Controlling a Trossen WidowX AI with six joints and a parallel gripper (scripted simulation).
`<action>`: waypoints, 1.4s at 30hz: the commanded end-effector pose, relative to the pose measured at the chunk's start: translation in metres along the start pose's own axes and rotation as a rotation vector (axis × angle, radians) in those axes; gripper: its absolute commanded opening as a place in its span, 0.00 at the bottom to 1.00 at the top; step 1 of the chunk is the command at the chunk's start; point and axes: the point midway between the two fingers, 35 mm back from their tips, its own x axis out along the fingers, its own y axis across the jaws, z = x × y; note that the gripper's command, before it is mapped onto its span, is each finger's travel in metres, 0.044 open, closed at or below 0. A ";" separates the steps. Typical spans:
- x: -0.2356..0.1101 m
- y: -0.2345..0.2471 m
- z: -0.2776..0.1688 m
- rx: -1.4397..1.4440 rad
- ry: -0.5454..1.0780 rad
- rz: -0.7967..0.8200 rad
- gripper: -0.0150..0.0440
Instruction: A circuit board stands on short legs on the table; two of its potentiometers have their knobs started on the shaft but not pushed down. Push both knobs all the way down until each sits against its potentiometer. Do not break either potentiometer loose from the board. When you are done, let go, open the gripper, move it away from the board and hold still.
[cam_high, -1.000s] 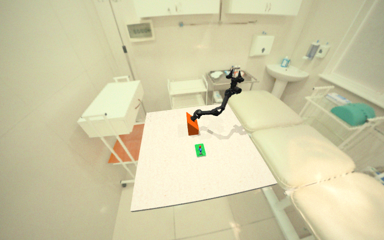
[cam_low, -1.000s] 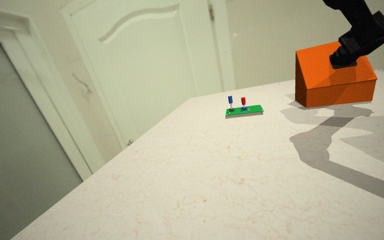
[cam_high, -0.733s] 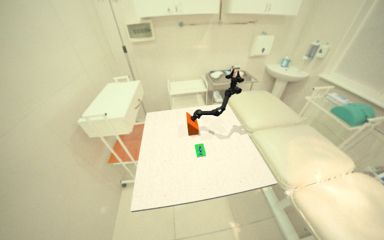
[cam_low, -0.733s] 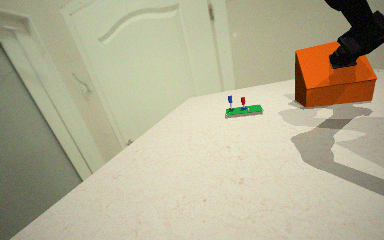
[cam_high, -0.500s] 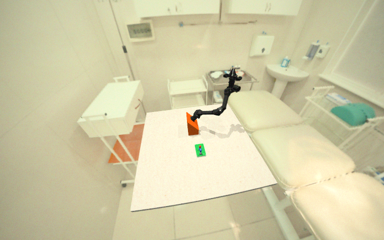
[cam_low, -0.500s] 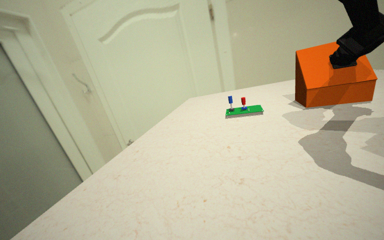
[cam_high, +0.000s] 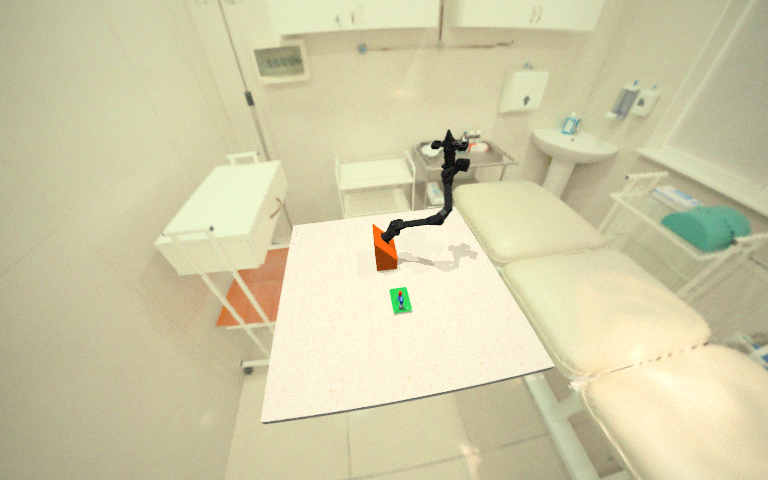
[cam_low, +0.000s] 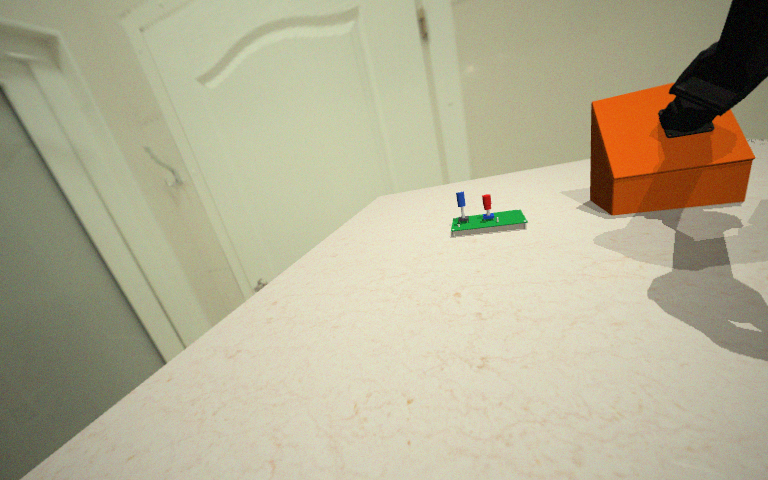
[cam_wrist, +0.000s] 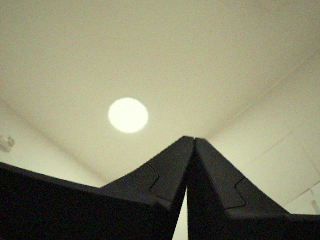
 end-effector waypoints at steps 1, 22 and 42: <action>0.012 -0.020 -0.012 0.046 0.053 -0.012 0.25; 0.068 -0.094 -0.132 0.219 0.432 -0.064 0.25; 0.071 -0.122 -0.307 0.236 0.888 -0.081 0.25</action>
